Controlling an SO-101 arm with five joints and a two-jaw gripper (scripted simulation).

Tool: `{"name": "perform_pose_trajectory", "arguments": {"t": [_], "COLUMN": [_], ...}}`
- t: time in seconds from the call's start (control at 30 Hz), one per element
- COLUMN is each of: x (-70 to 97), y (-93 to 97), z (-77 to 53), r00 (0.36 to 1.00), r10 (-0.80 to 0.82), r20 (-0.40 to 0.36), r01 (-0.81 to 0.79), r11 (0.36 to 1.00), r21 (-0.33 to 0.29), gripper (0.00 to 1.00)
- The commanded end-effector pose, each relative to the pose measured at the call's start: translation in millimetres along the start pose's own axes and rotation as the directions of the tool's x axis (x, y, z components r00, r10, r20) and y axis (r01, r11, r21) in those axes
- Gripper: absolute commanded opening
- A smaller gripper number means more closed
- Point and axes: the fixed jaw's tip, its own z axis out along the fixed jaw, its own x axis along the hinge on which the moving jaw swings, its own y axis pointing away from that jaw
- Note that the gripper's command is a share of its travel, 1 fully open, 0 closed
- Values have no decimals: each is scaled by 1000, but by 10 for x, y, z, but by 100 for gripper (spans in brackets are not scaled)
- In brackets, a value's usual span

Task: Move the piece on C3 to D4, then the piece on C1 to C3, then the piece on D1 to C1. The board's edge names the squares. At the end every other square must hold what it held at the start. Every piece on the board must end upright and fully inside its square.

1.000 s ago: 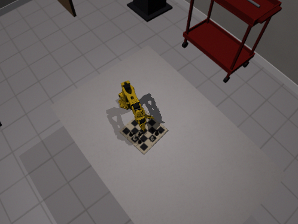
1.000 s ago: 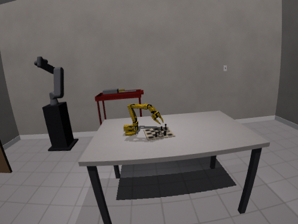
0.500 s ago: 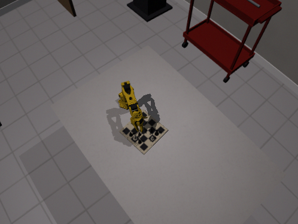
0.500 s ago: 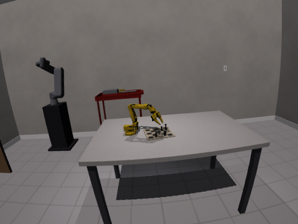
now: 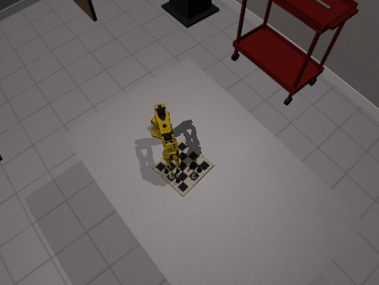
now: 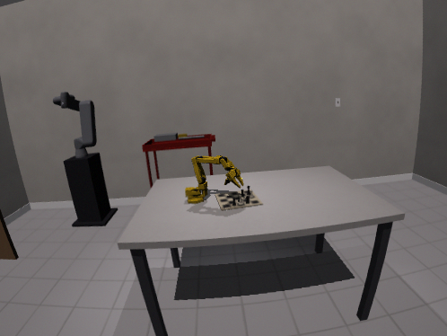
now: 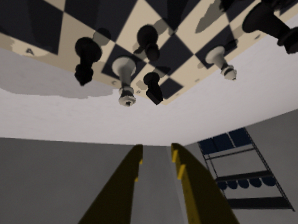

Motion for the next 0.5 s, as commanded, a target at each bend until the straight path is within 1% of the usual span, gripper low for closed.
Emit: {"name": "perform_pose_trajectory", "arguments": {"t": [0.0,0.27,0.47], "x": [37,75,88], "y": [53,107,124], "z": [1,-5,-7], "r00": [997,978,968], "r10": [-78,-208,-250], "r20": [6,7,7], "r01": [78,208,250], "r11": [997,978,968], "r21": [-14,-26,-30], "gripper": [12,12,12]}}
